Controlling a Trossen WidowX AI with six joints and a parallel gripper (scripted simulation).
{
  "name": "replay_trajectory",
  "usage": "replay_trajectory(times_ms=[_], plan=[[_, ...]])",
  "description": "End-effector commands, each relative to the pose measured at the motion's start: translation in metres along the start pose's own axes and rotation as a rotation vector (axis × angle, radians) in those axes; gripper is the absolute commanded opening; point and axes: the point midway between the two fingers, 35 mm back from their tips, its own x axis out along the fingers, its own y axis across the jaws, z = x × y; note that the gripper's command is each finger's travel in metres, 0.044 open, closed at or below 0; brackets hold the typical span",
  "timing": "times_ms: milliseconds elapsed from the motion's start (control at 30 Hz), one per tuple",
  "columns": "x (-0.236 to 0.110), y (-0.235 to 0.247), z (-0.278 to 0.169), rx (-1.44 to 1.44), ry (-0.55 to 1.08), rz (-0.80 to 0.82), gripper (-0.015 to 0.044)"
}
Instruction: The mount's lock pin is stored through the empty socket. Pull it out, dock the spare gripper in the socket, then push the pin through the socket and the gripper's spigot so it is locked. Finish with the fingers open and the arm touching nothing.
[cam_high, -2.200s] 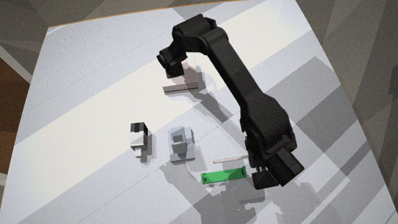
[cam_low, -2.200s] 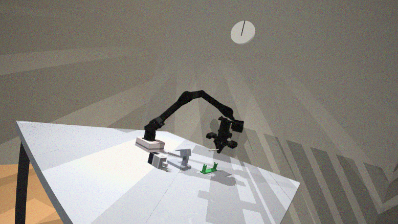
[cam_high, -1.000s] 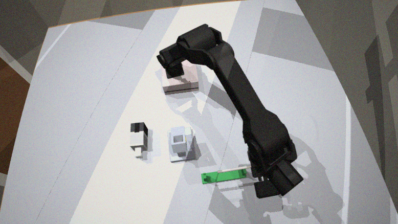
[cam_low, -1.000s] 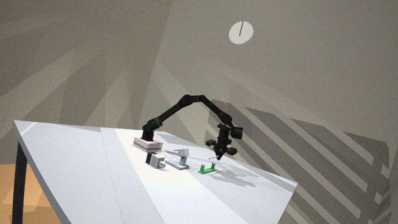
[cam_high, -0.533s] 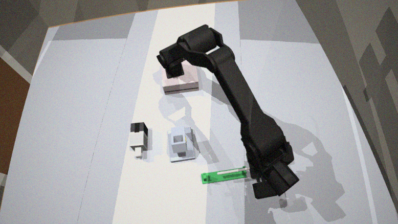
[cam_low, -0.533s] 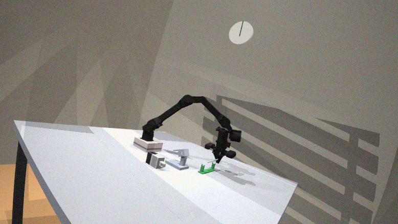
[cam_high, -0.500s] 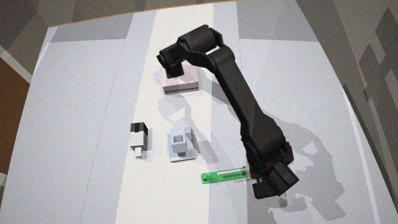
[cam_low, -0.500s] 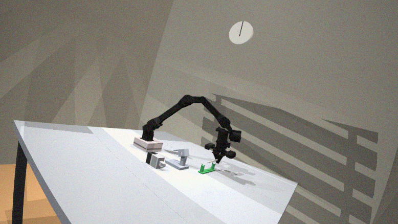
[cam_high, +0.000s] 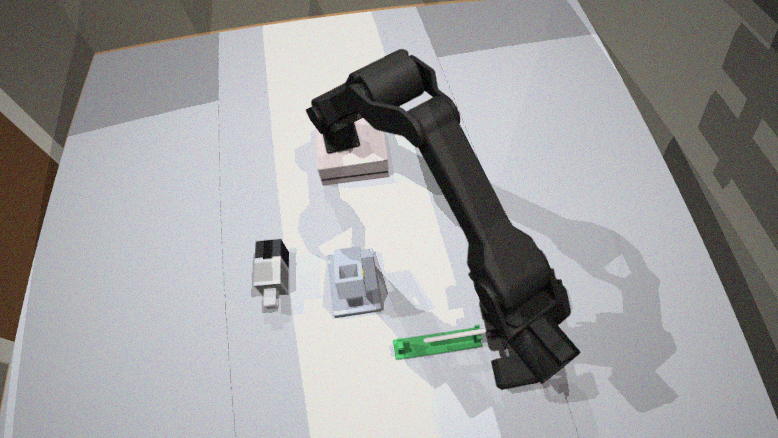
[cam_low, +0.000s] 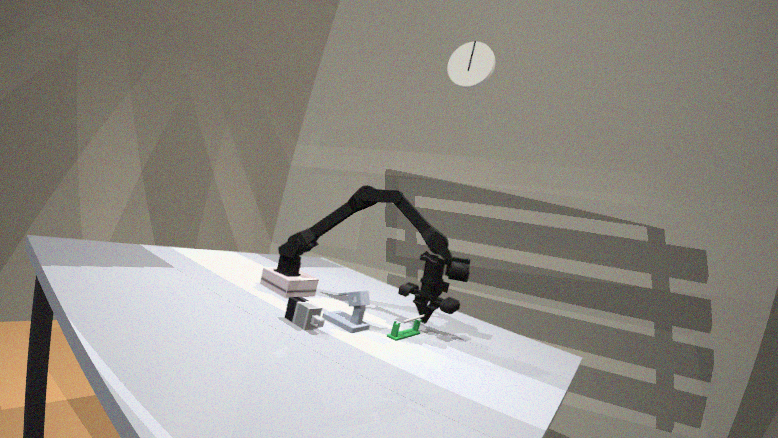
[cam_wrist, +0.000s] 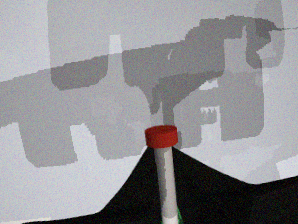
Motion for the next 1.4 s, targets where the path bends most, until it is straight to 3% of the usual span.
replay_trajectory(times_ms=[0,667,933,1367], plan=[[0.002,0.001,-0.001,0.001,0.002,0.004,0.0000],[0.002,0.001,-0.001,0.001,0.002,0.004,0.0000],[0.001,0.001,-0.001,0.000,0.001,0.002,0.0200],[-0.020,0.003,0.002,0.002,0.006,0.014,0.0200]])
